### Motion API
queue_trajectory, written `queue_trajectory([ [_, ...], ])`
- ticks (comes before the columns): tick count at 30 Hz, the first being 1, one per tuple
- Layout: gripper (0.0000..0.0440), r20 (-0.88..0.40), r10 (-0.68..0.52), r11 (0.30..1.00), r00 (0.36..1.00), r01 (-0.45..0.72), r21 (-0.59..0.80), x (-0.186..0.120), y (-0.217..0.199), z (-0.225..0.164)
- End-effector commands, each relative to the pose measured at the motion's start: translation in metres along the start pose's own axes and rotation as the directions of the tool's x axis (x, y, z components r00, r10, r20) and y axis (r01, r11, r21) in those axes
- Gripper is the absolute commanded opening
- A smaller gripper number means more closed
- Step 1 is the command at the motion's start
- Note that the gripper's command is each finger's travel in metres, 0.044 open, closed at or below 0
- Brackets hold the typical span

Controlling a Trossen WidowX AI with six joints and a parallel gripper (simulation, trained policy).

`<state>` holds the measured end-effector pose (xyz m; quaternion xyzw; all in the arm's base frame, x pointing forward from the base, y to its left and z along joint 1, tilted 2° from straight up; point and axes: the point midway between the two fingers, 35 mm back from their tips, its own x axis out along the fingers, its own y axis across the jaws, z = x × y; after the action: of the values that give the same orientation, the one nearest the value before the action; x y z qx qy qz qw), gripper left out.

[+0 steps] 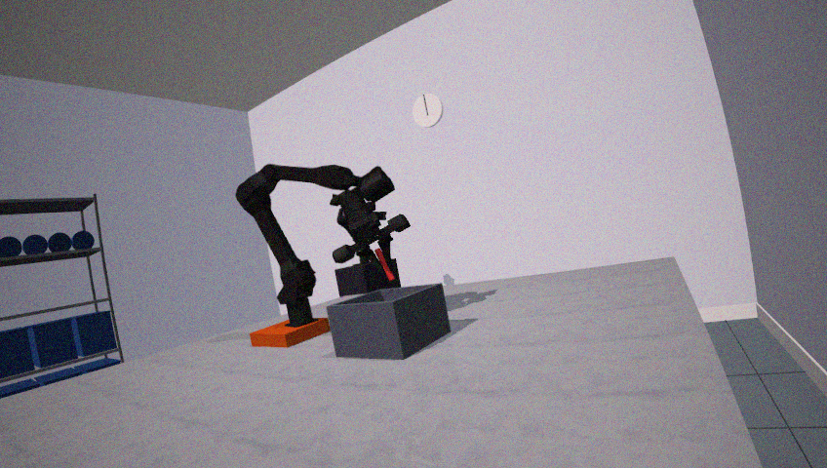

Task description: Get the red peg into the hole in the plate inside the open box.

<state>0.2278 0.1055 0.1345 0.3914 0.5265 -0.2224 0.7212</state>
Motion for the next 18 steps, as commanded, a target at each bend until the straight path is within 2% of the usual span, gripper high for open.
queue_trajectory([
  [1, 0.0, 0.041, 0.002, 1.0, 0.999, -0.003, 0.012, -0.005, 0.005, 0.022],
  [18, 0.0, 0.126, -0.021, 0.994, 0.992, 0.007, 0.109, 0.006, 0.006, 0.087],
])
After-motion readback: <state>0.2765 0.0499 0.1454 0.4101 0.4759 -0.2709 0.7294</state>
